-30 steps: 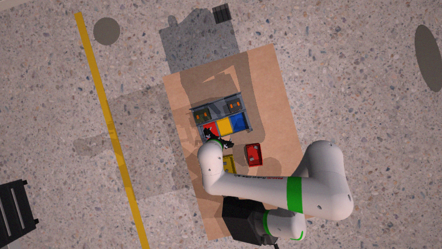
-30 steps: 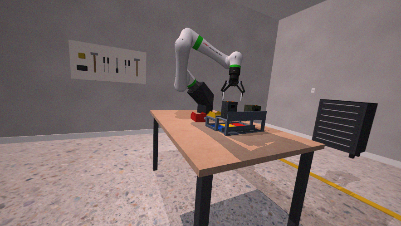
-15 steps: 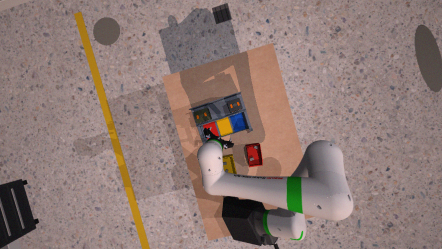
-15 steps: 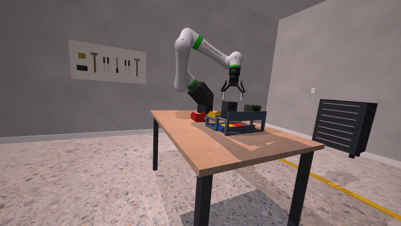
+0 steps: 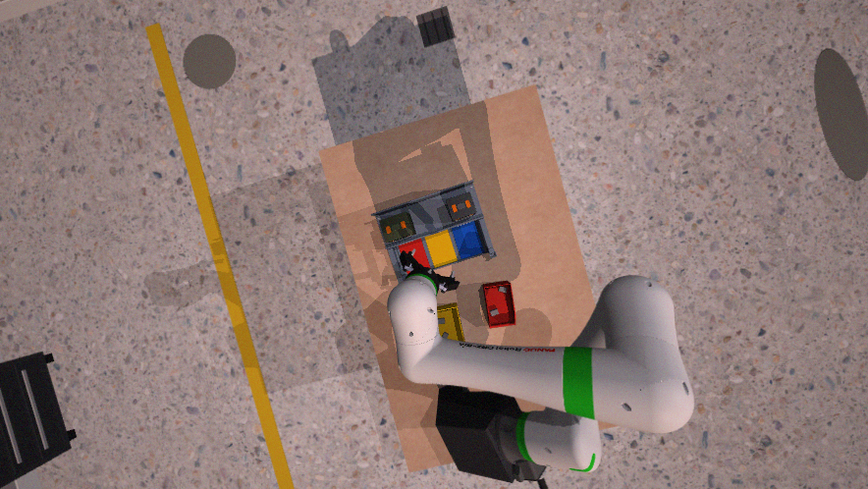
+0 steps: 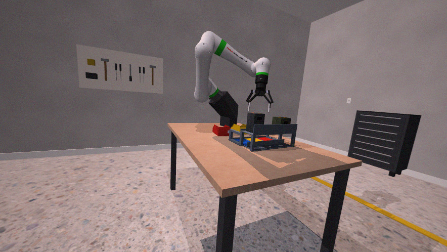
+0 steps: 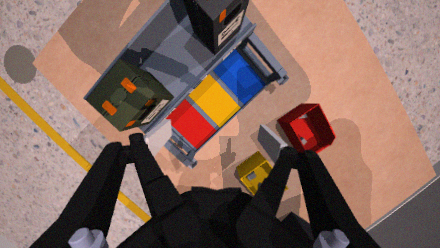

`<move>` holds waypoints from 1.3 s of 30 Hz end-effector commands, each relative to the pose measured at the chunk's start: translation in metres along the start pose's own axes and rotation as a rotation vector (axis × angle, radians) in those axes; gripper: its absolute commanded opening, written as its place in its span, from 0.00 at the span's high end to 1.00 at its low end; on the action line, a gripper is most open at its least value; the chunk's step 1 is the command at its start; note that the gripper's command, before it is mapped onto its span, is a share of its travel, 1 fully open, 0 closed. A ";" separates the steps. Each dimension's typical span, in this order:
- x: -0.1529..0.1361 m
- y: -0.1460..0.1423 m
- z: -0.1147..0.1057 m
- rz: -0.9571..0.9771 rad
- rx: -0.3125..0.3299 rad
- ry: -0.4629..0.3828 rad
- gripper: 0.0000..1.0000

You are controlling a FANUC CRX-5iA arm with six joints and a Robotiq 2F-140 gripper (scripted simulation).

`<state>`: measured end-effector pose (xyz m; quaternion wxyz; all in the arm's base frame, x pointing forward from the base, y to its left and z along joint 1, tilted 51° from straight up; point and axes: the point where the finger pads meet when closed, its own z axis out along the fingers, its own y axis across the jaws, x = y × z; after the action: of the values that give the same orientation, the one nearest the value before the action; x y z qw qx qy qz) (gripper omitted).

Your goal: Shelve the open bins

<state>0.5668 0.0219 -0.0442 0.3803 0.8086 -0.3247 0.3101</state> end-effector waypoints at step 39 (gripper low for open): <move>-0.009 0.001 -0.001 -0.022 0.003 -0.007 0.00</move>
<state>0.5655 0.0225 -0.0452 0.3805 0.8096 -0.3231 0.3089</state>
